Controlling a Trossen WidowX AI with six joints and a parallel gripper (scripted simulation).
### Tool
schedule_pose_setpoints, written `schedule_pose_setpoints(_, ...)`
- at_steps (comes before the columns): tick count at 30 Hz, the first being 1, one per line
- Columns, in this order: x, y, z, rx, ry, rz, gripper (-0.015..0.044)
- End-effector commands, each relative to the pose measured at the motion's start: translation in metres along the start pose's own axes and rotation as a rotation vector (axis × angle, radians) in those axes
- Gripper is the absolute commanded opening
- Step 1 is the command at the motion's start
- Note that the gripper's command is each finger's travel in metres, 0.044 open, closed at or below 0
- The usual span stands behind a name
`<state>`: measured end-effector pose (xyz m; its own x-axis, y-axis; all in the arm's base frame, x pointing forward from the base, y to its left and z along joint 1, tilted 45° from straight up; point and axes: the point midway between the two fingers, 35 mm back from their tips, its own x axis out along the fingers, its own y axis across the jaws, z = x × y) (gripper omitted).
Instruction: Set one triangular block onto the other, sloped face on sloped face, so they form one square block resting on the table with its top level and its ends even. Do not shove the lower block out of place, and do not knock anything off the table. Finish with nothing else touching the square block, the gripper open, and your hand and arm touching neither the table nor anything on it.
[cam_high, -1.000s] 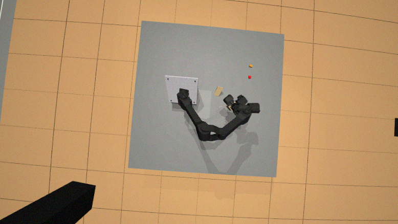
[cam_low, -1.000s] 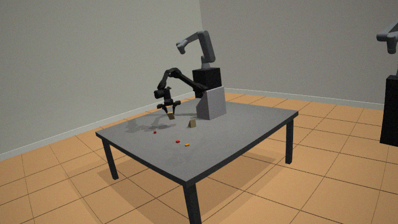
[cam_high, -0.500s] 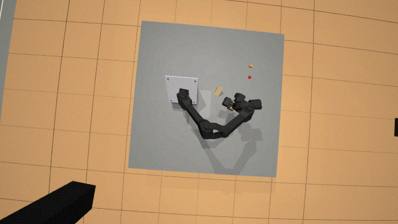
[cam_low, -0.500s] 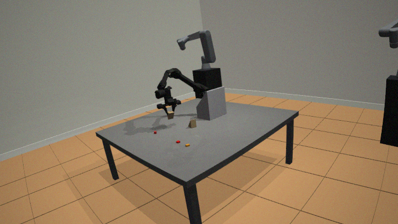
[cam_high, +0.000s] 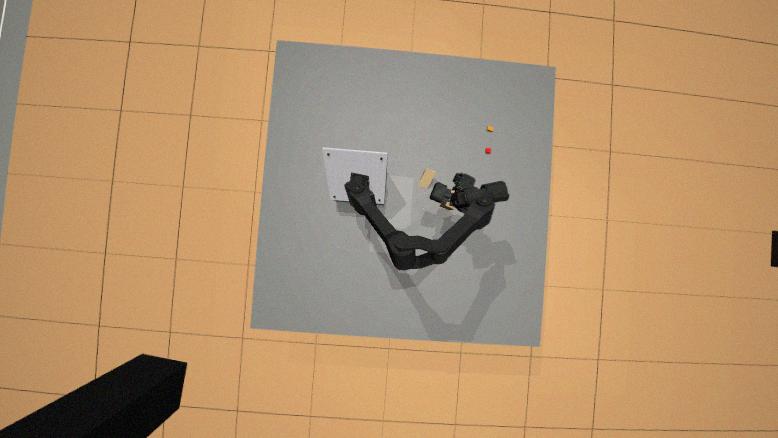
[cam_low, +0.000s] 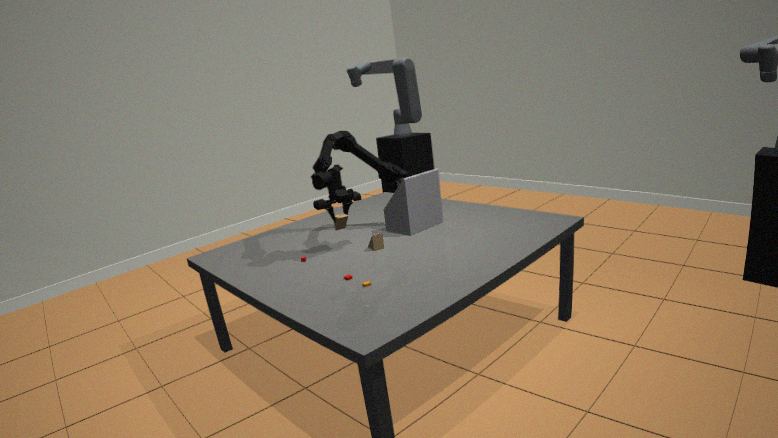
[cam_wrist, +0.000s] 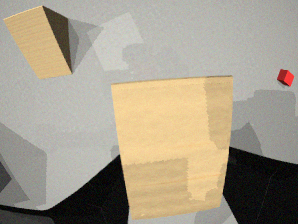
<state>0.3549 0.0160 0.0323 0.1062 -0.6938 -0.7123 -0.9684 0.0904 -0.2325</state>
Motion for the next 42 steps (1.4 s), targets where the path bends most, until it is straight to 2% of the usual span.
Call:
schedule_pose_setpoints(1, -0.013, 0.018, 0.006, 0.004, -0.014, -0.005, 0.0000)
schedule_pose_setpoints(21, -0.041, 0.106, 0.017, 0.003, -0.004, -0.002, 0.0000)
schedule_pose_setpoints(27, -0.041, 0.112, 0.017, 0.003, -0.001, -0.002, 0.0000)
schedule_pose_setpoints(42, 0.021, 0.112, 0.040, 0.004, -0.001, -0.004, 0.0000)
